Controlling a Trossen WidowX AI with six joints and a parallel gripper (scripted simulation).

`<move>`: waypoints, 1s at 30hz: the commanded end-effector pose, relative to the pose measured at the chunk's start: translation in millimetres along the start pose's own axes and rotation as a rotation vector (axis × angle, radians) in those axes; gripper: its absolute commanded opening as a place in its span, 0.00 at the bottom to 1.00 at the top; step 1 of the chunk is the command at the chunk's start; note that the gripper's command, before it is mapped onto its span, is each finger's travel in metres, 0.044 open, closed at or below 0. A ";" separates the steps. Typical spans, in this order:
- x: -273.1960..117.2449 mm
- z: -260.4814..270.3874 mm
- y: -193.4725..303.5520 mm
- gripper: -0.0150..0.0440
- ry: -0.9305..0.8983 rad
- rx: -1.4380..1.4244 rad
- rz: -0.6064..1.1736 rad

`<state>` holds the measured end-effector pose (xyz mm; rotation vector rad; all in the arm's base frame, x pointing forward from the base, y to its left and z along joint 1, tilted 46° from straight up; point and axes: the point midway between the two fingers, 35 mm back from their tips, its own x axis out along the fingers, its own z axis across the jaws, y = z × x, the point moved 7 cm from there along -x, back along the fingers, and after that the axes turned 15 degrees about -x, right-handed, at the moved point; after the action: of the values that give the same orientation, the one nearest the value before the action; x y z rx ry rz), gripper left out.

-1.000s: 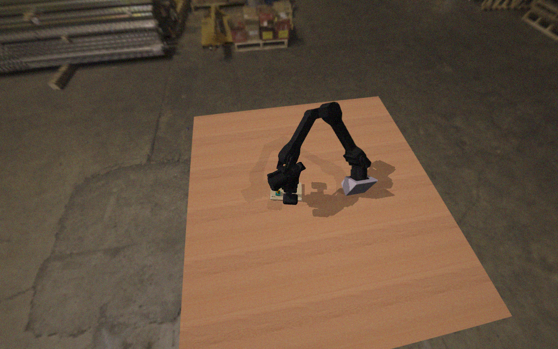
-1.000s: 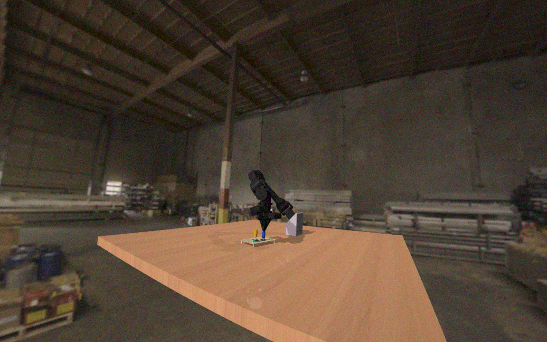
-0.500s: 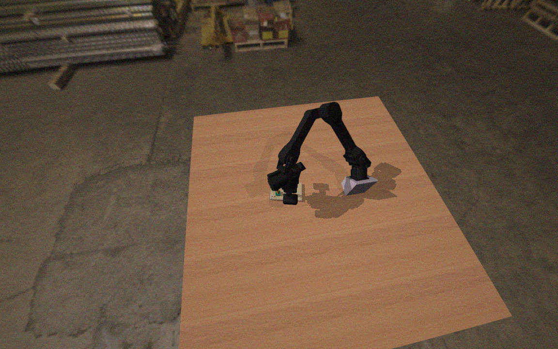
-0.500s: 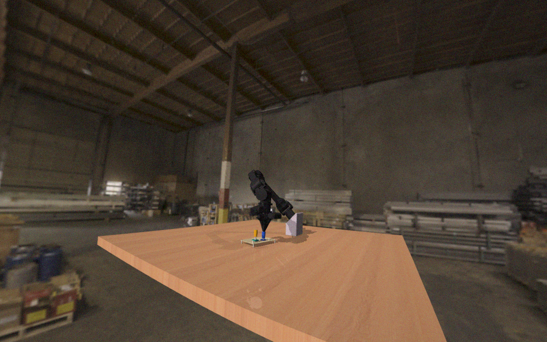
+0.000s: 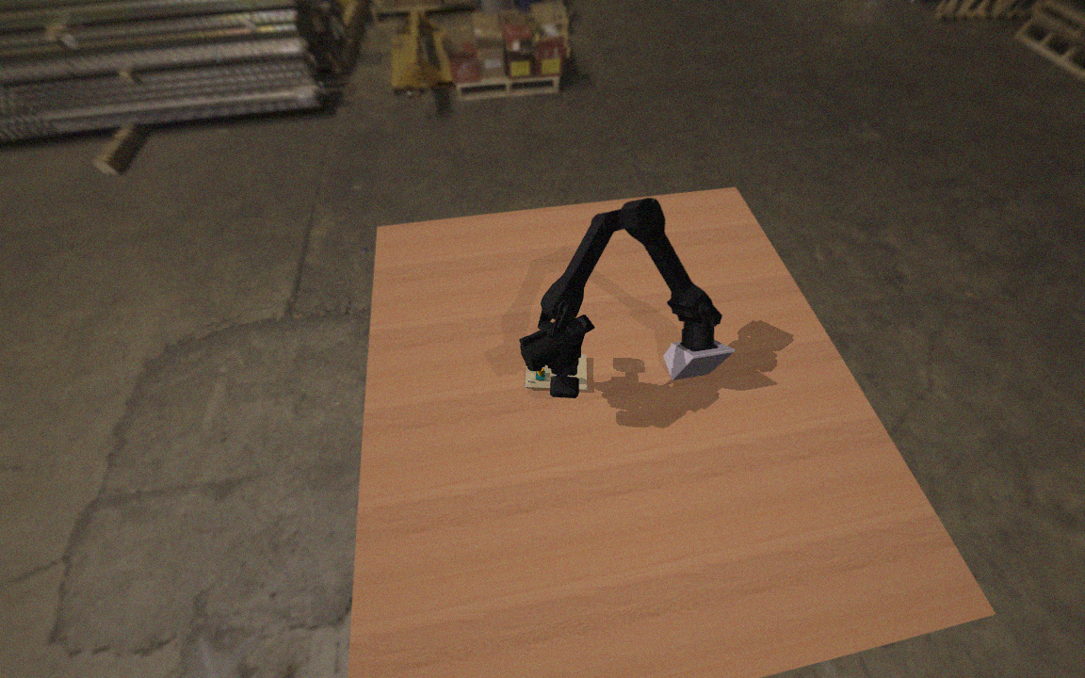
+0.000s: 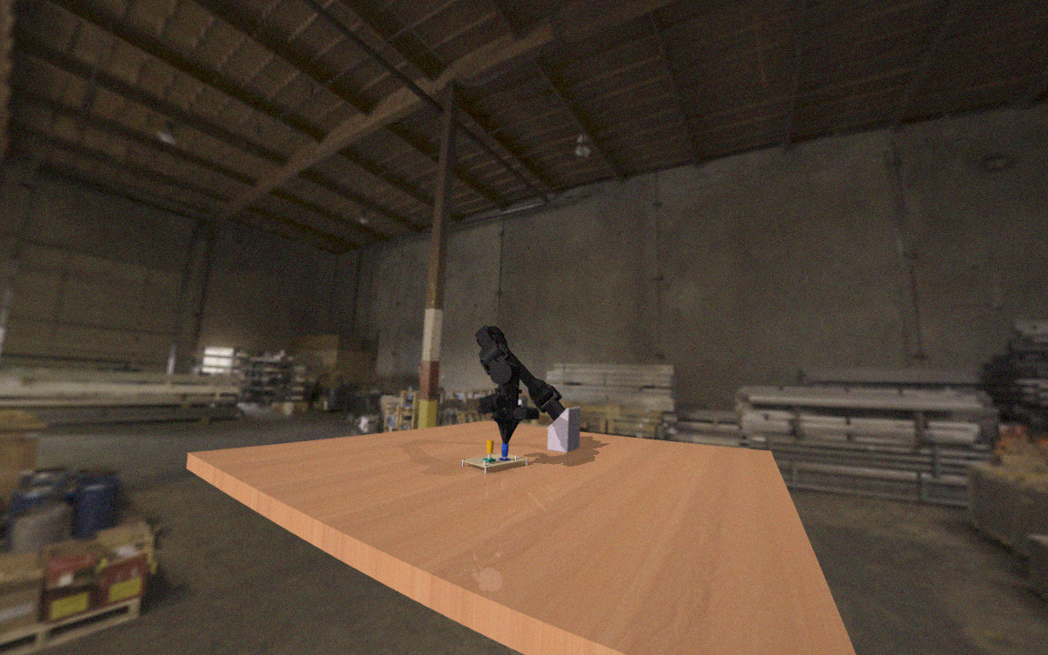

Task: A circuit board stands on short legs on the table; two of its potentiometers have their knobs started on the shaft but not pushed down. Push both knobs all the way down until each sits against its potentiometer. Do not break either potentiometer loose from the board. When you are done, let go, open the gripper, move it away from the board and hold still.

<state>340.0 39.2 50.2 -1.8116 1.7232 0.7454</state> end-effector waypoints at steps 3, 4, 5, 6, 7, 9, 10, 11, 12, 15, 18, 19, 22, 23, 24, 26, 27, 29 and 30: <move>13.1 -2.3 -2.8 0.25 0.000 0.021 0.020; 12.3 -2.3 -2.8 0.25 0.000 0.021 0.020; 11.3 -2.2 -2.9 0.25 0.000 0.021 0.020; 10.0 -2.2 -3.0 0.25 0.000 0.021 0.020; 8.6 -2.2 -3.1 0.25 0.000 0.021 0.020; 5.4 -2.1 -3.2 0.25 0.000 0.021 0.020; 3.8 -2.1 -3.3 0.25 0.000 0.021 0.020; 2.2 -2.1 -3.4 0.25 0.000 0.021 0.020; 0.7 -2.1 -3.4 0.25 0.000 0.021 0.020; -4.2 -2.0 -3.6 0.25 -0.001 0.021 0.020; -8.9 -2.0 -3.6 0.25 -0.001 0.021 0.020; -10.5 -2.0 -3.6 0.25 -0.001 0.021 0.020; -15.5 -2.1 -3.6 0.25 -0.001 0.021 0.020; -17.1 -2.1 -3.6 0.25 -0.001 0.021 0.020; -18.8 -2.1 -3.6 0.25 -0.001 0.021 0.020; -15.4 -1.9 -3.2 0.30 0.002 0.015 0.021; -15.4 -1.9 -3.2 0.34 0.002 0.015 0.021; -15.4 -1.9 -3.2 0.43 0.002 0.015 0.021; -15.4 -1.9 -3.2 0.48 0.002 0.015 0.021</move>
<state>342.7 49.4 62.7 -1.7867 1.7465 0.7361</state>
